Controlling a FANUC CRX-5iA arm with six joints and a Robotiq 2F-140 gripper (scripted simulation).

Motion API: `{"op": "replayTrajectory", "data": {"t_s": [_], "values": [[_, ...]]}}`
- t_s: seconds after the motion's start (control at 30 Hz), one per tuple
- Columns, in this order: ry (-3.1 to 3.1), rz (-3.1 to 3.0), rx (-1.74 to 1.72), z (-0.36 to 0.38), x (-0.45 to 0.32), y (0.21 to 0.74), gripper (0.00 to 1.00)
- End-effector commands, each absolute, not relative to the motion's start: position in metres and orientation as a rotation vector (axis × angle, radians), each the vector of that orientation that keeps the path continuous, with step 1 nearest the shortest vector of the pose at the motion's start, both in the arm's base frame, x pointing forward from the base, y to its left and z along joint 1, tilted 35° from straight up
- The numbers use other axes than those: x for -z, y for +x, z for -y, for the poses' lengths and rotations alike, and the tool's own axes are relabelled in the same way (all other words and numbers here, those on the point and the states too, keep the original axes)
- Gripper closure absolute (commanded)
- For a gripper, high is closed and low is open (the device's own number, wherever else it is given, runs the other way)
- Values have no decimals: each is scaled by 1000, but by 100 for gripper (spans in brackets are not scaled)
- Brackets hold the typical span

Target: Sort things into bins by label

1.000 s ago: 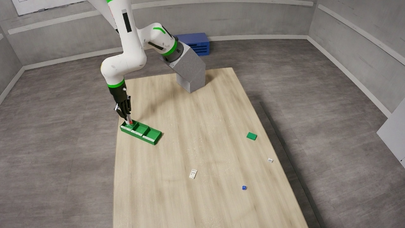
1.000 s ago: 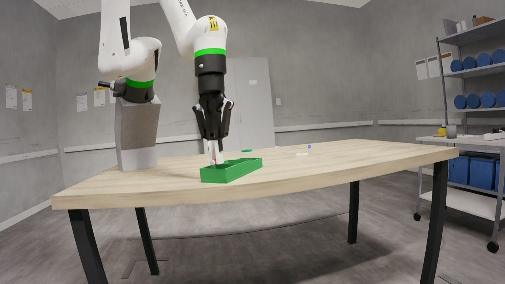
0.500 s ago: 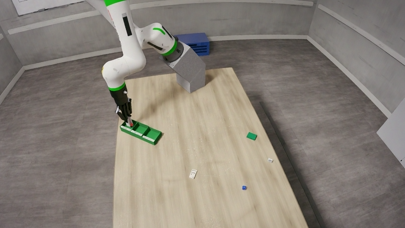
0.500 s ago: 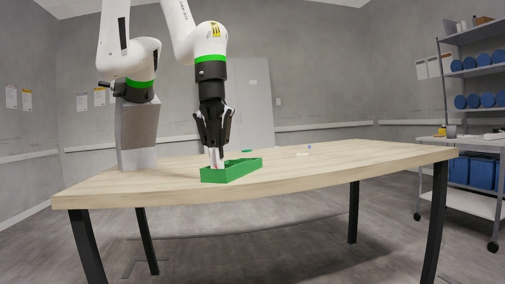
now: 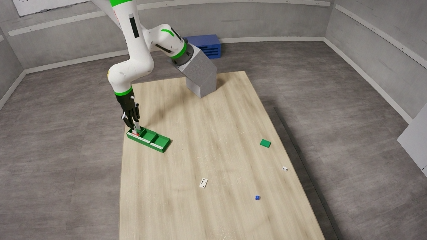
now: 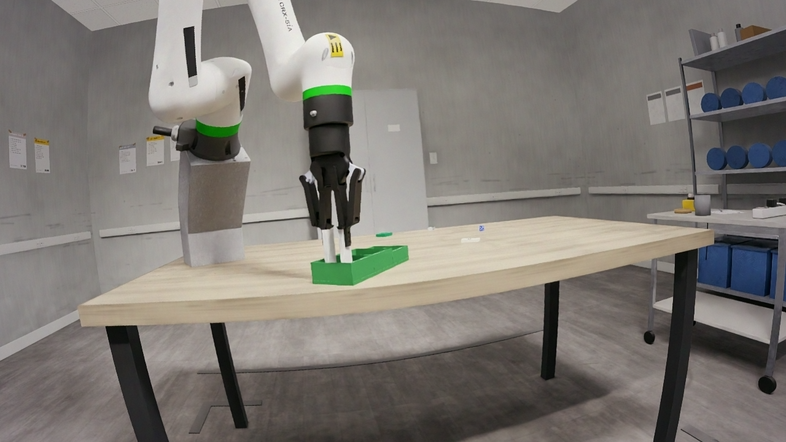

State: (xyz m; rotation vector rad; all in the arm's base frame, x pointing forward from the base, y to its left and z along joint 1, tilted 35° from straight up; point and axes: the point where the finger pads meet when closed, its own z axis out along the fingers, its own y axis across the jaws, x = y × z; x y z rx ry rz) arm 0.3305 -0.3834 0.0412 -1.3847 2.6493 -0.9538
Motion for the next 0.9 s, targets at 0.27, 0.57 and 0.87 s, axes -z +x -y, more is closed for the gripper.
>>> {"op": "replayTrajectory", "data": {"t_s": [0.27,0.57,0.87], "values": [[-1385,-2649,954,383,-42,330,74],[-1385,-2649,954,378,-50,328,74],[-1385,-2649,954,372,-60,324,74]]}}
